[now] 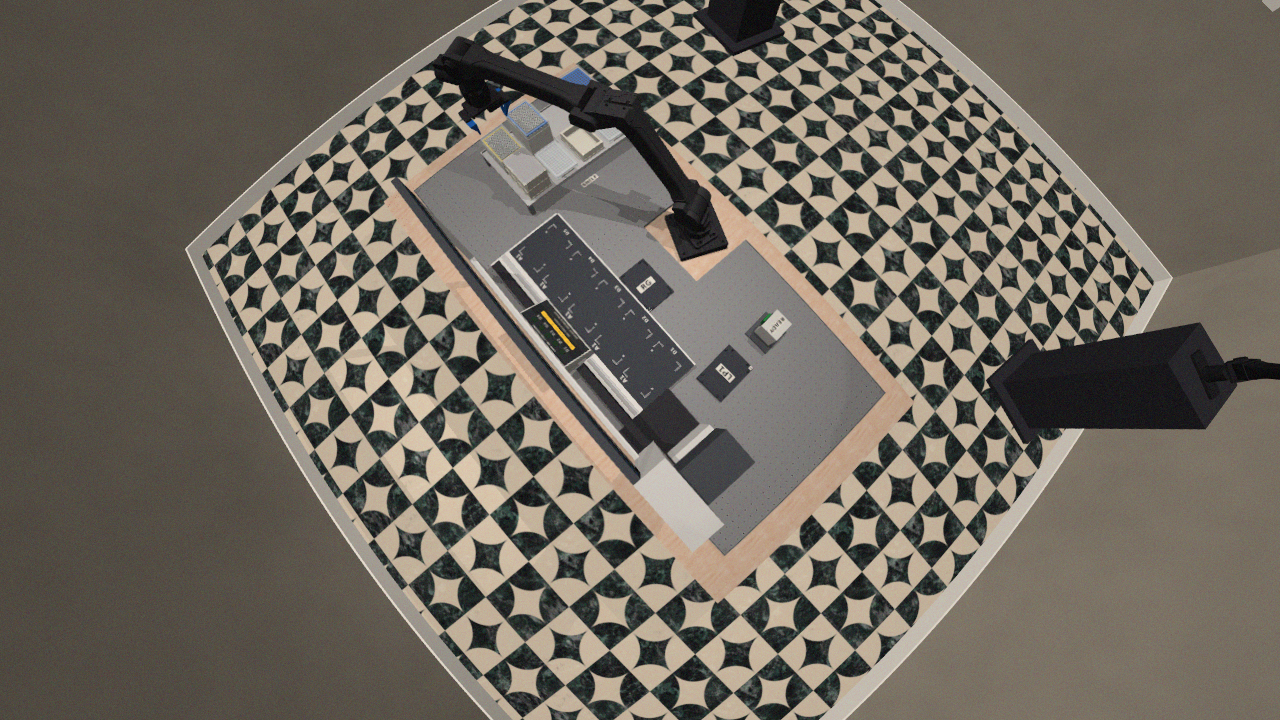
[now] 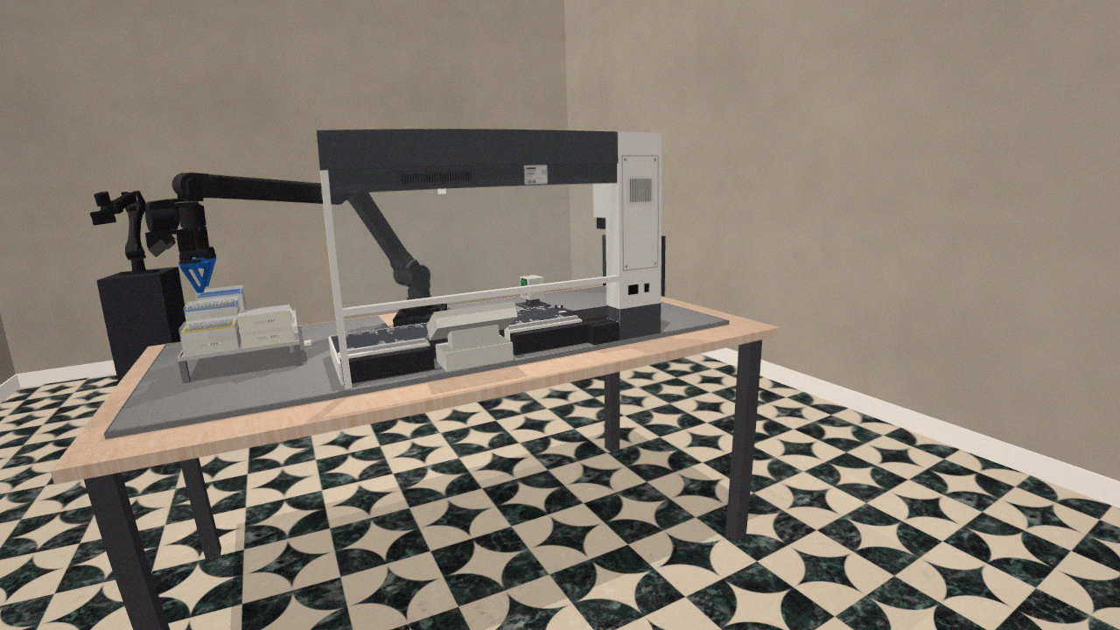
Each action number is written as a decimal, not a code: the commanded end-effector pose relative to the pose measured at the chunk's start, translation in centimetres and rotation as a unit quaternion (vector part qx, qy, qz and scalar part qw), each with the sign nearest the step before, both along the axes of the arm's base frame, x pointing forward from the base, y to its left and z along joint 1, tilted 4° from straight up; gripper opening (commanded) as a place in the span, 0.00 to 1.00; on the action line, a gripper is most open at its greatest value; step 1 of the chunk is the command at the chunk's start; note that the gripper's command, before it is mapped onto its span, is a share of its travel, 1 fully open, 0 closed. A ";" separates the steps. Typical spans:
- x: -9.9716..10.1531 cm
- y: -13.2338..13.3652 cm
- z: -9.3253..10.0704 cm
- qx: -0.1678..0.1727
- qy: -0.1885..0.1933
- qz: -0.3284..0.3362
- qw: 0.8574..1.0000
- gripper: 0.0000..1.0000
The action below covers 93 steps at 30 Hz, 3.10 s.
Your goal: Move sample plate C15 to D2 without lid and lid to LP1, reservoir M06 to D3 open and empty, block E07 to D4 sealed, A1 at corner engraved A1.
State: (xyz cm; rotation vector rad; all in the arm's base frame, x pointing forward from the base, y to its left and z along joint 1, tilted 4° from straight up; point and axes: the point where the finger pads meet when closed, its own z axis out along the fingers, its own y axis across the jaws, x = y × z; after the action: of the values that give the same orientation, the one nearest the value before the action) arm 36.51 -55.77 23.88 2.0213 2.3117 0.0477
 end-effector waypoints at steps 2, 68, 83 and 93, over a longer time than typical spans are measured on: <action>0.3 -0.3 2.4 -0.023 -0.015 0.000 1.000 1.00; -10.4 -2.0 1.5 -0.025 -0.011 0.000 1.000 1.00; -13.8 -2.0 1.5 -0.028 -0.012 0.000 1.000 1.00; -18.7 -2.8 0.6 -0.024 -0.008 0.000 1.000 1.00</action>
State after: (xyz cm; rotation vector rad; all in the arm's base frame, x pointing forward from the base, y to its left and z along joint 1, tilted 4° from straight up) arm 19.67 -57.79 22.32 2.0364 2.3054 0.0496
